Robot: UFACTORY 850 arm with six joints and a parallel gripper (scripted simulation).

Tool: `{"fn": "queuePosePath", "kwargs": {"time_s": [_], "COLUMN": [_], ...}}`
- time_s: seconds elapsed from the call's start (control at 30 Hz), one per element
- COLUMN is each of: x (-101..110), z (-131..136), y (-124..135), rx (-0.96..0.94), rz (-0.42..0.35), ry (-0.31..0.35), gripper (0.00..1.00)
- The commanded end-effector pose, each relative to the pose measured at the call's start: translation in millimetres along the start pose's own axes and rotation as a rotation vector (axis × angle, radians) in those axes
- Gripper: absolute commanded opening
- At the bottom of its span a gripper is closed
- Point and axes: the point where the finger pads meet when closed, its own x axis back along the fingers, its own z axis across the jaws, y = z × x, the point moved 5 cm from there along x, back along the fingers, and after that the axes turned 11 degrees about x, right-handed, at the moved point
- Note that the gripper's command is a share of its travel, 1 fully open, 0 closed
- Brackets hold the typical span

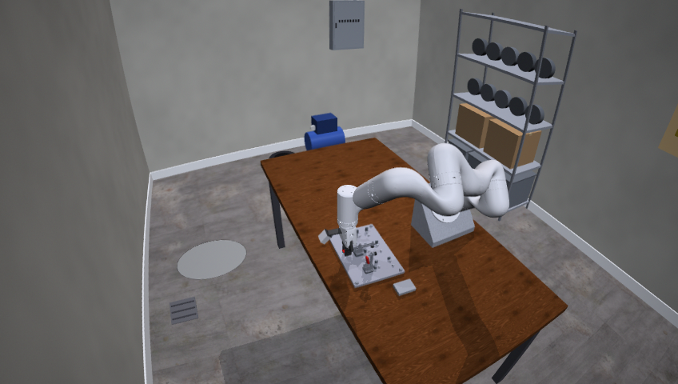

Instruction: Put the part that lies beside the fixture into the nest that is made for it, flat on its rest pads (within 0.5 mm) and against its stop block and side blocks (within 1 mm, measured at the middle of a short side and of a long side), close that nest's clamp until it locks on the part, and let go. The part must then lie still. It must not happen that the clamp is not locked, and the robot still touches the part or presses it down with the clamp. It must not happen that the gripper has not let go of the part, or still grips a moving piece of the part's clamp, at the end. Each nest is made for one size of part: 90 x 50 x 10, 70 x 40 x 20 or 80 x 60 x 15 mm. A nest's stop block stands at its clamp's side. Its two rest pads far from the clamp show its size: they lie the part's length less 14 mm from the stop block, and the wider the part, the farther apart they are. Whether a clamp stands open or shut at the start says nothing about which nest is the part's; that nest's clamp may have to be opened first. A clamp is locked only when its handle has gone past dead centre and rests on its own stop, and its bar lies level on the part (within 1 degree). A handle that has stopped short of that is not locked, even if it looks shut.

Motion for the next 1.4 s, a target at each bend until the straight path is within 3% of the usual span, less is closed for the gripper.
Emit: {"fn": "queuePosePath", "kwargs": {"time_s": [0.0, 1.37], "x": [3, 28], "z": [0, -5], "y": [0, 27], "rx": [0.000, 0.000], "rz": [0.001, 0.001], "ry": [0.000, 0.000], "gripper": [0.00, 0.00]}}
